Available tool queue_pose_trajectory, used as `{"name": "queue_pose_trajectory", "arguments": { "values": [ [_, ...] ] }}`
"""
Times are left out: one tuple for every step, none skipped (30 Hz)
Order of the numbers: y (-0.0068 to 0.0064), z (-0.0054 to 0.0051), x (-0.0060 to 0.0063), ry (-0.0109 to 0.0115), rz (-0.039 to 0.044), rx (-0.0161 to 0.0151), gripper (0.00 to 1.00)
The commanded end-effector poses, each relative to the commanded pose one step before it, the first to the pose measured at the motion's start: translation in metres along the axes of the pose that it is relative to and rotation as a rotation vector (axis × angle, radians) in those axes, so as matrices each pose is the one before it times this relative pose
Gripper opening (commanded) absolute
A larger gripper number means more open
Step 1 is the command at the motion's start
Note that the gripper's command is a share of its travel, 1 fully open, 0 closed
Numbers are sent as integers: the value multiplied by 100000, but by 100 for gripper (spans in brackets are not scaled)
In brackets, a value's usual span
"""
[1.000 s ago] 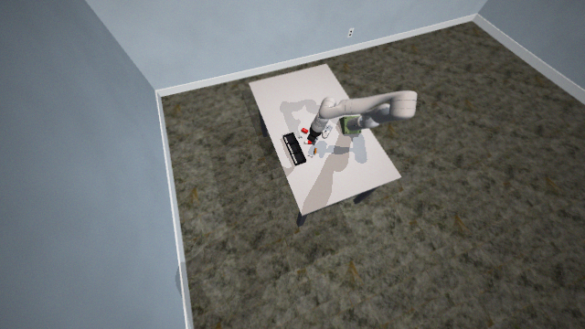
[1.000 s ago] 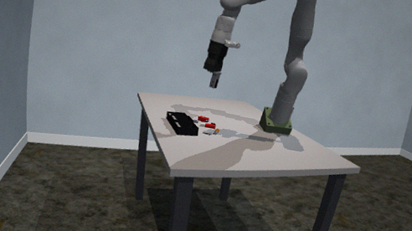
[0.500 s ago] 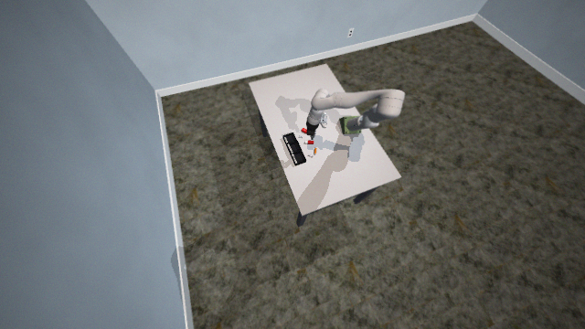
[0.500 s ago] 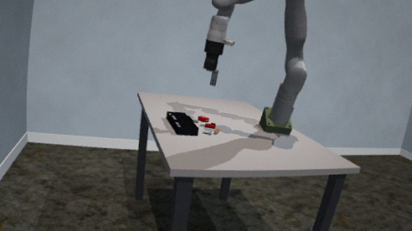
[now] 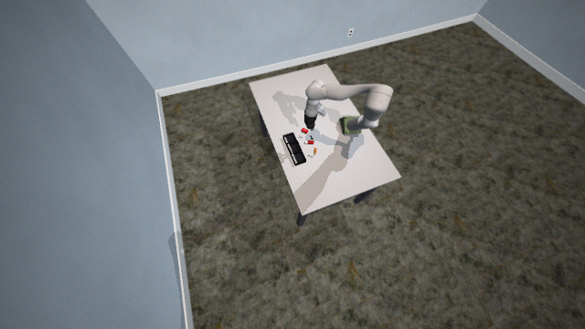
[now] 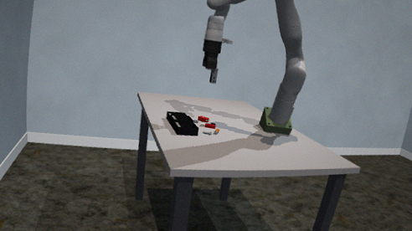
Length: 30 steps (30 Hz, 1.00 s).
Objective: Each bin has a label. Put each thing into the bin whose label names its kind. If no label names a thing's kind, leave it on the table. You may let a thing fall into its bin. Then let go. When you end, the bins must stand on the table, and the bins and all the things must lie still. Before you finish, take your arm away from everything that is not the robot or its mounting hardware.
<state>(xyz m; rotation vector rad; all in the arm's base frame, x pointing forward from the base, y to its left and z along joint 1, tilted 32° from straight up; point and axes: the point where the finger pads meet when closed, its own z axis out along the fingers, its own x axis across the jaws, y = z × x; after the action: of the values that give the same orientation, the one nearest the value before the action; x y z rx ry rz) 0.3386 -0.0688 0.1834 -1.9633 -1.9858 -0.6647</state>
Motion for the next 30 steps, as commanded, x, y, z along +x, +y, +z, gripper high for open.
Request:
{"name": "queue_pose_trajectory", "arguments": {
  "values": [
    [0,-135,-1068,1946,-2205,-632,31],
    [-20,-40,-79,-124,203,-72,31],
    [-7,-15,-30,-46,76,-27,31],
    [0,0,0,0,0,0,31],
    [0,0,0,0,0,0,31],
    [59,14,-61,-260,292,-154,31],
    [15,11,8,-18,217,-12,31],
    [-195,57,54,-323,-371,567,31],
    [0,0,0,0,0,0,31],
    [0,0,0,0,0,0,31],
    [0,0,0,0,0,0,31],
    [0,0,0,0,0,0,31],
    [0,0,0,0,0,0,31],
    [897,588,-510,-441,6049,-808,31],
    [536,572,-288,-15,5000,4,31],
    [550,572,-261,-15,5000,4,31],
    [562,572,-232,-14,4999,3,31],
    [573,571,-204,-14,4999,2,31],
    [591,565,-175,-12,5000,4,31],
    [592,570,-146,-7,4630,-32,31],
    [0,0,0,0,0,0,31],
    [0,0,0,0,0,0,31],
    [448,562,10,355,5367,478,31],
    [755,579,-208,-363,4996,-465,31],
    [615,565,-54,-11,4998,2,31],
    [609,570,-25,-11,4996,-1,31],
    [559,566,36,79,4955,149,31],
    [465,557,115,233,4491,363,31],
    [502,558,116,160,4519,234,31],
    [548,560,116,94,4515,91,31]
  ]
}}
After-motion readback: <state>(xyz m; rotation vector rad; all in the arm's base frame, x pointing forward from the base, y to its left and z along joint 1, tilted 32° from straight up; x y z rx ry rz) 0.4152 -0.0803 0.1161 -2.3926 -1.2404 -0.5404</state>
